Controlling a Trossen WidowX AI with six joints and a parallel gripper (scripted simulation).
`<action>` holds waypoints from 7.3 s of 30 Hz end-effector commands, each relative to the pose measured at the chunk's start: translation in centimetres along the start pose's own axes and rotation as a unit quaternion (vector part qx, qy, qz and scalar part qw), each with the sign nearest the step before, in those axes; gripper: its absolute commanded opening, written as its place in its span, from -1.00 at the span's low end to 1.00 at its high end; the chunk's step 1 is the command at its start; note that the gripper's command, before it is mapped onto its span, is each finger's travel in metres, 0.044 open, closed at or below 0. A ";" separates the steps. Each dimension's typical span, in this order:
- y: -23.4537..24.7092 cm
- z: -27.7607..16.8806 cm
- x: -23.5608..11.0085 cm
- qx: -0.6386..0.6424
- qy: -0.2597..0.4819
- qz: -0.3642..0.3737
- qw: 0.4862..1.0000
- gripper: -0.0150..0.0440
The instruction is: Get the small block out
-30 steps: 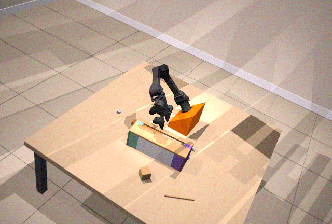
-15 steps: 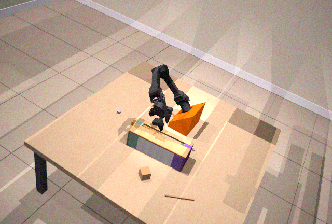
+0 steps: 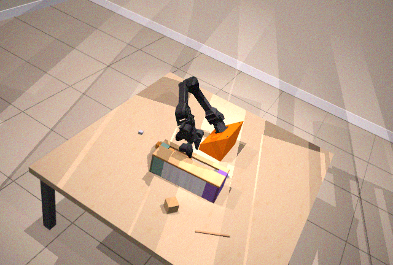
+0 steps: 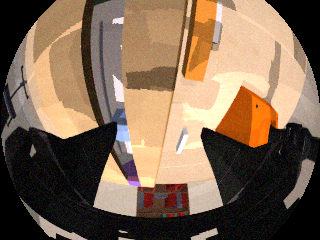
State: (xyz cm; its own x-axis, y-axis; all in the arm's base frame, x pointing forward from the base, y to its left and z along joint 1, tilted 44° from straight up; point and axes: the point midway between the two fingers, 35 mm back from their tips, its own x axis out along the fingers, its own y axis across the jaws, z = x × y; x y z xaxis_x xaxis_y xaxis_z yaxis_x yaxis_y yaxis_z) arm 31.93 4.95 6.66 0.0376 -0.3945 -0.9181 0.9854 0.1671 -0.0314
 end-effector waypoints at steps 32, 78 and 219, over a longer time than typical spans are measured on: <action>-0.4 0.4 3.9 -0.004 -0.002 -0.002 1.000 0.86; -0.6 -12.3 8.4 -0.004 0.002 -0.001 1.000 0.86; -5.3 -15.5 16.5 -0.654 -0.025 -0.256 -0.711 0.47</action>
State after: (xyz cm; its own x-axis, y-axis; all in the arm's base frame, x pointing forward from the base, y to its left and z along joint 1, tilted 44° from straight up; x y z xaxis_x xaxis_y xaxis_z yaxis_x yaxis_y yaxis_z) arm 25.14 12.47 -13.88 0.4822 -0.5326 -0.6956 0.1469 -0.7335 0.6636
